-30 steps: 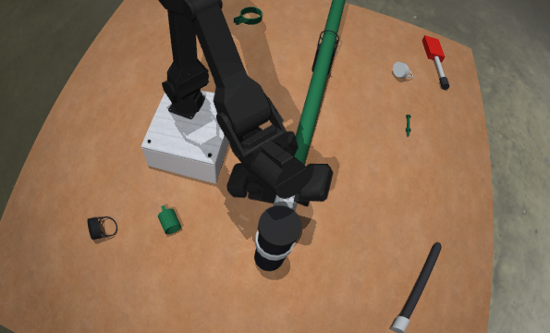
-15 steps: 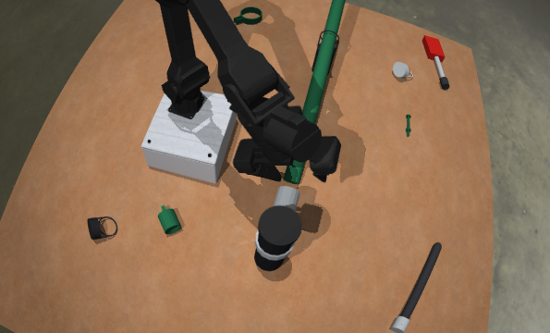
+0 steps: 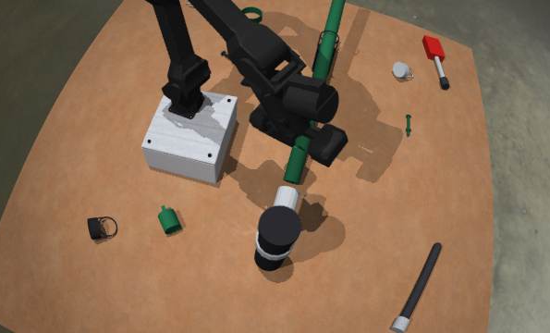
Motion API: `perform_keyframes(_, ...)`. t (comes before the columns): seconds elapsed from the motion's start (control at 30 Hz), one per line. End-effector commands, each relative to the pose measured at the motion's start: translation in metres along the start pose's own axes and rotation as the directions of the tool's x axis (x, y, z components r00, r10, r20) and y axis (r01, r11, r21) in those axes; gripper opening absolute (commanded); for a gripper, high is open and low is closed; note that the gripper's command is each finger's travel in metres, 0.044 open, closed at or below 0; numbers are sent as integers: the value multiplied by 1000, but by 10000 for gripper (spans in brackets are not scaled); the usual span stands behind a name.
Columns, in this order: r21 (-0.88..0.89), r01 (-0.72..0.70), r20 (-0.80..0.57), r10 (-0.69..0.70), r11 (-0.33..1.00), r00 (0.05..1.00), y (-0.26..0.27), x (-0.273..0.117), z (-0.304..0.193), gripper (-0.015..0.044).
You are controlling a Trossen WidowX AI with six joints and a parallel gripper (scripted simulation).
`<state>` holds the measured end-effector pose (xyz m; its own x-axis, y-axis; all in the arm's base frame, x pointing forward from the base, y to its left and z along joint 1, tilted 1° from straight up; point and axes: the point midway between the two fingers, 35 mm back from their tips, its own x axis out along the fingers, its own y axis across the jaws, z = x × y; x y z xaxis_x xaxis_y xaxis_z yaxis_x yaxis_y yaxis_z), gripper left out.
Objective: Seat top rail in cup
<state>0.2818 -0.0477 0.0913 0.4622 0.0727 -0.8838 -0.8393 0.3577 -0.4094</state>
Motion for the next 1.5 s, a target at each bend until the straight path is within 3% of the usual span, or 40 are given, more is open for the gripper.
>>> perform_keyframes(0.0,442,20,-4,-20,897,1000,3,-31,39,440)
perform_keyframes(0.2,790,17,0,-28,613,1000,17,-60,69,440)
perform_keyframes(0.33,885,12,4,-33,465,999,23,-72,79,440)
perform_keyframes(0.97,909,8,0,-19,416,1000,24,-71,81,440)
perform_keyframes(1.07,965,9,-18,31,263,999,27,-63,84,440)
perform_keyframes(1.23,982,99,-73,163,-163,984,35,-42,92,440)
perform_keyframes(1.47,667,357,-166,337,-654,927,51,-13,102,440)
